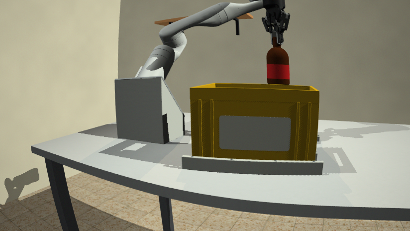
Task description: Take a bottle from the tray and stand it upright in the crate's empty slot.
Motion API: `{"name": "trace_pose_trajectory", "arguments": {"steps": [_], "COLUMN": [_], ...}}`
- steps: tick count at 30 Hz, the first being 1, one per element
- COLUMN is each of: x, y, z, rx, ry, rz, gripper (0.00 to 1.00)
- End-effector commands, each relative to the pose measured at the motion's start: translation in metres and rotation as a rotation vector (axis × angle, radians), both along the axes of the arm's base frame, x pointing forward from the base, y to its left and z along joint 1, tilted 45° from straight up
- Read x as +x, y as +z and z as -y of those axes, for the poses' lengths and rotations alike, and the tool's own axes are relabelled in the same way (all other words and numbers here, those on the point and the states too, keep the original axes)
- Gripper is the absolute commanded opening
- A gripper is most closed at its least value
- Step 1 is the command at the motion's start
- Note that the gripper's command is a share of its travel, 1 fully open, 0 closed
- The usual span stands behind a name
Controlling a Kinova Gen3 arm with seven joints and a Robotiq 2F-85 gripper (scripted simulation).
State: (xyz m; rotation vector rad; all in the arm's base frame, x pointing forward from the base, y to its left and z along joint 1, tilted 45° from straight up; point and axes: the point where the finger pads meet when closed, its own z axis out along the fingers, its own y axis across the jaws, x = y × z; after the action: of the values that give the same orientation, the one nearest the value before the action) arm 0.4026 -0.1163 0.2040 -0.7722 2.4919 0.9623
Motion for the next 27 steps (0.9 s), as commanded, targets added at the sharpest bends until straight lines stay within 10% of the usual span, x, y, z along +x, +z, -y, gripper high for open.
{"name": "trace_pose_trajectory", "arguments": {"steps": [1,27], "x": [-0.0018,-0.0031], "y": [0.0031,0.0092], "z": [0.0017,0.0079], "rx": [0.004,0.004], "ry": [-0.008,-0.008], "rz": [-0.008,-0.008], "gripper": [0.00,0.00]}}
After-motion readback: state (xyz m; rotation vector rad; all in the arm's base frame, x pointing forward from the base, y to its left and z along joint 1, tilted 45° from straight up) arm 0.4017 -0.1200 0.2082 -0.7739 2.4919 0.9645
